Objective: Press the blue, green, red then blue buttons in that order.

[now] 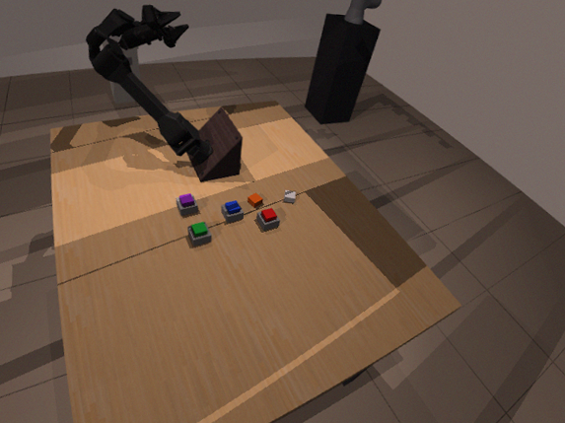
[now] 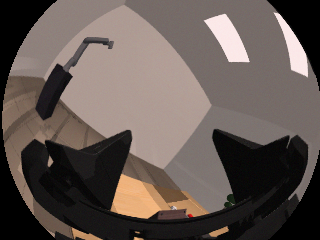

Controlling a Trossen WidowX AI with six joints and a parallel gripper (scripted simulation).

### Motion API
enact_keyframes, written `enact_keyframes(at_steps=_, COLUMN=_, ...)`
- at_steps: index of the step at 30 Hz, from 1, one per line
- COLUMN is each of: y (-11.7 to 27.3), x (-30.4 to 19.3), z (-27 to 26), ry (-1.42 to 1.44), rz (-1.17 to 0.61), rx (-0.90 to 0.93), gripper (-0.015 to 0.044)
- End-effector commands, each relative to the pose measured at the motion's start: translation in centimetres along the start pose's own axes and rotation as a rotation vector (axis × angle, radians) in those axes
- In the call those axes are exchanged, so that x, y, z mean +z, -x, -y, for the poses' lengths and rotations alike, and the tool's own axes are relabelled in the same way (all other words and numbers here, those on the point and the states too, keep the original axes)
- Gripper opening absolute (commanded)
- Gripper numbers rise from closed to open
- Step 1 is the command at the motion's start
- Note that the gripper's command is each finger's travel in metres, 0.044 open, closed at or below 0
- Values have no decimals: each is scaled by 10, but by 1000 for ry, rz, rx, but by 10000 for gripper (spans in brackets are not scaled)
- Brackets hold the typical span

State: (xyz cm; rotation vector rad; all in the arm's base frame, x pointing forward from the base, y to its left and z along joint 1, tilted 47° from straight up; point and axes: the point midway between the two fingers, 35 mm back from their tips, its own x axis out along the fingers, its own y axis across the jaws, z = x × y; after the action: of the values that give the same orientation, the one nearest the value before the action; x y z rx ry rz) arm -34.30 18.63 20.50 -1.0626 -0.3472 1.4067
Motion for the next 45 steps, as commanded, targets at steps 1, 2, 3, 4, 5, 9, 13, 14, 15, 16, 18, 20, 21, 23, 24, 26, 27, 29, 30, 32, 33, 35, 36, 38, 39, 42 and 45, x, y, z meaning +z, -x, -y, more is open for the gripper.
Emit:
enact_keyframes(at_steps=1, y=-3, x=-1, z=1, ry=-2, rz=-8, rx=-3, gripper=400)
enact_keyframes(at_steps=2, y=-12, x=-3, z=4, ry=-7, rz=-32, rx=-12, gripper=400)
enact_keyframes(at_steps=3, y=-26, x=-7, z=10, ry=-16, rz=-73, rx=-26, gripper=400)
enact_keyframes(at_steps=4, y=-43, x=-12, z=18, ry=-27, rz=-122, rx=-44, gripper=400)
enact_keyframes(at_steps=5, y=-59, x=-18, z=25, ry=-39, rz=-172, rx=-60, gripper=400)
enact_keyframes(at_steps=9, y=-118, x=-50, z=58, ry=-93, rz=-369, rx=-122, gripper=400)
enact_keyframes(at_steps=13, y=-166, x=-92, z=93, ry=-158, rz=-566, rx=-178, gripper=400)
enact_keyframes(at_steps=14, y=-176, x=-104, z=102, ry=-177, rz=-615, rx=-190, gripper=400)
enact_keyframes(at_steps=15, y=-185, x=-116, z=111, ry=-196, rz=-664, rx=-203, gripper=400)
enact_keyframes(at_steps=16, y=-194, x=-129, z=120, ry=-215, rz=-713, rx=-215, gripper=400)
enact_keyframes(at_steps=18, y=-208, x=-155, z=137, ry=-257, rz=-811, rx=-237, gripper=400)
enact_keyframes(at_steps=20, y=-220, x=-183, z=154, ry=-303, rz=-907, rx=-261, gripper=400)
enact_keyframes(at_steps=21, y=-225, x=-198, z=162, ry=-327, rz=-955, rx=-276, gripper=400)
enact_keyframes(at_steps=23, y=-231, x=-227, z=178, ry=-379, rz=-1051, rx=-303, gripper=400)
enact_keyframes(at_steps=24, y=-233, x=-242, z=186, ry=-406, rz=-1099, rx=-317, gripper=400)
enact_keyframes(at_steps=26, y=-235, x=-273, z=200, ry=-461, rz=-1193, rx=-343, gripper=400)
enact_keyframes(at_steps=27, y=-235, x=-288, z=207, ry=-490, rz=-1240, rx=-356, gripper=400)
enact_keyframes(at_steps=29, y=-232, x=-318, z=219, ry=-550, rz=-1333, rx=-381, gripper=400)
enact_keyframes(at_steps=30, y=-229, x=-333, z=225, ry=-581, rz=-1379, rx=-394, gripper=400)
enact_keyframes(at_steps=32, y=-221, x=-362, z=235, ry=-645, rz=-1470, rx=-418, gripper=400)
enact_keyframes(at_steps=33, y=-217, x=-376, z=239, ry=-678, rz=-1515, rx=-430, gripper=400)
enact_keyframes(at_steps=35, y=-205, x=-404, z=246, ry=-747, rz=-1604, rx=-453, gripper=400)
enact_keyframes(at_steps=36, y=-199, x=-417, z=249, ry=-782, rz=-1648, rx=-464, gripper=400)
enact_keyframes(at_steps=38, y=-184, x=-443, z=253, ry=-856, rz=-1735, rx=-486, gripper=400)
enact_keyframes(at_steps=39, y=-176, x=-455, z=255, ry=-894, rz=-1777, rx=-497, gripper=400)
enact_keyframes(at_steps=42, y=-149, x=-489, z=256, ry=-1012, rz=-1902, rx=-529, gripper=400)
enact_keyframes(at_steps=45, y=-120, x=-518, z=253, ry=-1138, rz=-2022, rx=-559, gripper=400)
